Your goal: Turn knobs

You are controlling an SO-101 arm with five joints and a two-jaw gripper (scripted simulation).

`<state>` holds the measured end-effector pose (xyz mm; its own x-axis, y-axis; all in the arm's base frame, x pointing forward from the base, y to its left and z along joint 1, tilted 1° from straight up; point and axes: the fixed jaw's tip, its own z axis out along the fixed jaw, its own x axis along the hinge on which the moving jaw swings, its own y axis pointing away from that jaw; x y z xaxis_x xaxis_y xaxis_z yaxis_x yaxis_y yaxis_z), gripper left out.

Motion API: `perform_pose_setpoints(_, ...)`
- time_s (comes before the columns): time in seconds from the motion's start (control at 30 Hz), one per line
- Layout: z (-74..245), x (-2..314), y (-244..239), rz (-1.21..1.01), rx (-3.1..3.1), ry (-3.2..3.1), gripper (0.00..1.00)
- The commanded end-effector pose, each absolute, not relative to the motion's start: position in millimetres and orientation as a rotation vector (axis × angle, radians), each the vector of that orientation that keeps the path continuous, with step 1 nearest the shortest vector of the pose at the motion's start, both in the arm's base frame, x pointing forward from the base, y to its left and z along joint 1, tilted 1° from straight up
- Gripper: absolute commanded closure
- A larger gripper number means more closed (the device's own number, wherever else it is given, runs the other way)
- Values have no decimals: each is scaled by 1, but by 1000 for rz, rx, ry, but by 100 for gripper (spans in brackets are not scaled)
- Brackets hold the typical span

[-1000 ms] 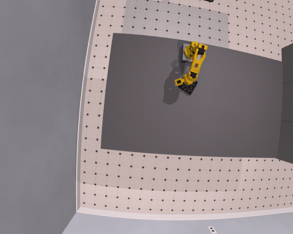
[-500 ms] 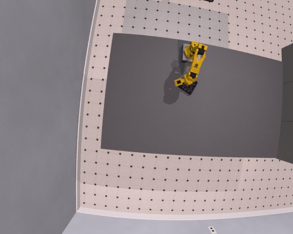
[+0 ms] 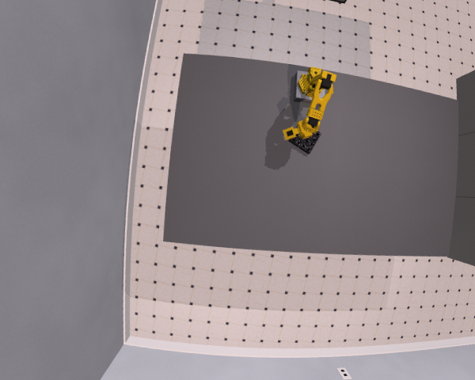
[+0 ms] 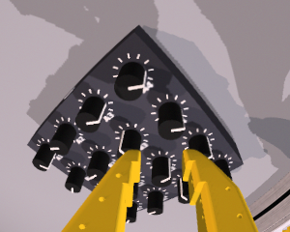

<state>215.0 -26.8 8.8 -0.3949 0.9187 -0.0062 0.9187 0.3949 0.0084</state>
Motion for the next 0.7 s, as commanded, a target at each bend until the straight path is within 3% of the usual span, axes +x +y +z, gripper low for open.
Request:
perform_pose_setpoints(0.0, 4, 211, -29, -6, 1752, 2618, 90)
perform_pose_setpoints(0.67, 1, 208, -30, -6, 1752, 2617, 90)
